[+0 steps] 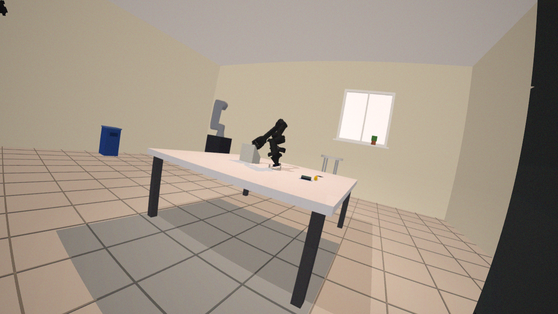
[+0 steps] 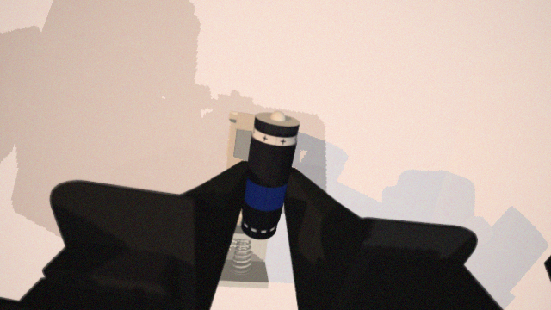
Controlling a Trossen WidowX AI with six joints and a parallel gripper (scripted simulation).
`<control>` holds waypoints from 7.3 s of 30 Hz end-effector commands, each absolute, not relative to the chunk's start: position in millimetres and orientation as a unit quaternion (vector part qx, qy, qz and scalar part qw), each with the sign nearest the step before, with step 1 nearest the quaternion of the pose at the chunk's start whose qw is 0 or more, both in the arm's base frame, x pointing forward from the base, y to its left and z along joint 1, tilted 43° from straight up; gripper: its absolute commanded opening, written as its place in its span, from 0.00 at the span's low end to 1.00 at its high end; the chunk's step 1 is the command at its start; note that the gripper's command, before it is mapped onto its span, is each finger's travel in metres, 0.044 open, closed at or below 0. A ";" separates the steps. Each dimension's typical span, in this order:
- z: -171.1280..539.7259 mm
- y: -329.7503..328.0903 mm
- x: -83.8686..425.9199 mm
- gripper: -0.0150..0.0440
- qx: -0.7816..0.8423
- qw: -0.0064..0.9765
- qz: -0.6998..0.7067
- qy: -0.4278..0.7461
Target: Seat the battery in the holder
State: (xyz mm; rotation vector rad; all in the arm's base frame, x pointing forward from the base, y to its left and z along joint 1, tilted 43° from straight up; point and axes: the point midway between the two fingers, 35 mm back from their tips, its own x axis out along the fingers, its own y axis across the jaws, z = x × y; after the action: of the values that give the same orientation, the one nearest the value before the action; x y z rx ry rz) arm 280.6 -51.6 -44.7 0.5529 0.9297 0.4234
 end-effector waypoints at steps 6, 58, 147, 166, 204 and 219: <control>-46.5 -47.9 277.8 0.36 0.271 0.845 0.193 0.419; -54.5 -40.5 254.5 0.36 0.270 0.857 0.171 0.405; -55.0 -31.3 273.6 0.36 0.186 0.731 0.232 0.614; -51.5 -31.7 288.2 0.36 0.186 0.734 0.232 0.610; 11.7 -91.0 274.3 1.00 0.184 0.734 0.232 0.611; 11.7 -91.0 274.3 1.00 0.184 0.734 0.232 0.611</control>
State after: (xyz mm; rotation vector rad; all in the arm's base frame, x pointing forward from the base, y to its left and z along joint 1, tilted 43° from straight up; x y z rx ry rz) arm 274.9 -90.4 11.9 0.4114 1.3385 0.5095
